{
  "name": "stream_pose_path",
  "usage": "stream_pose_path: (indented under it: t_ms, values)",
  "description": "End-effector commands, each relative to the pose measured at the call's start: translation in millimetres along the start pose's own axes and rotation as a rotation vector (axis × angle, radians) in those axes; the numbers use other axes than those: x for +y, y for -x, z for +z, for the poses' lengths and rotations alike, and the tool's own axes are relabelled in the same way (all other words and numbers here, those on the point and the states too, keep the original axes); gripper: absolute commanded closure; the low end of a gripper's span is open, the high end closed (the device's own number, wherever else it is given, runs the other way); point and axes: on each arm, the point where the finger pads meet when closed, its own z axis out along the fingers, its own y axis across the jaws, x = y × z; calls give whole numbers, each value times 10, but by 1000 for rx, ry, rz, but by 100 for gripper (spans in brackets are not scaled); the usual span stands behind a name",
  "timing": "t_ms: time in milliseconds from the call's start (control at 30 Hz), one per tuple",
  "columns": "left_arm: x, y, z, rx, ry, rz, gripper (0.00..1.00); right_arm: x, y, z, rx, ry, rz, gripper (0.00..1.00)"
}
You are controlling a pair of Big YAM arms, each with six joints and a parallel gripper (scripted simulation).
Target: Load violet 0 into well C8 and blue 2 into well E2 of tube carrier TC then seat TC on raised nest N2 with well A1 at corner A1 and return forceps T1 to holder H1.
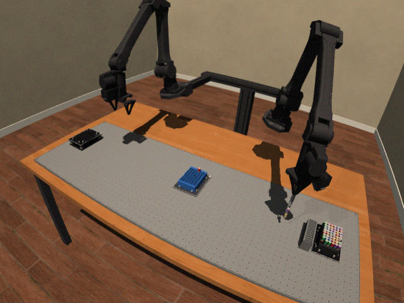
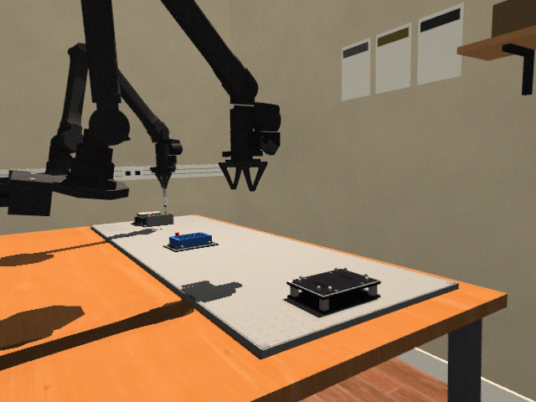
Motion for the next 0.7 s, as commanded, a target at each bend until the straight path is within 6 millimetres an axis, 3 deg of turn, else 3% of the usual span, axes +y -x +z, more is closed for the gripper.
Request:
stream_pose_path:
  t_ms: [0, 67, 467, 533, 567, 667]
  values:
    - [51, 39, 32, -14, 2, -35, 91, -101, 332, -191, -78, -15, 31, 0]
    - [-72, -14, -9, -20, -6, -15, 91, -101, 332, -191, -78, -15, 31, 0]
    - [-213, -135, -74, -33, -14, -17, 91, -101, 332, -191, -78, -15, 31, 0]
    - [-213, -135, -74, -33, -14, -17, 91, -101, 332, -191, -78, -15, 31, 0]
    - [-122, -137, 10, -17, 0, -36, 91, -101, 332, -191, -78, -15, 31, 0]
    - [-255, -206, -35, -23, -11, -15, 91, -101, 332, -191, -78, -15, 31, 0]
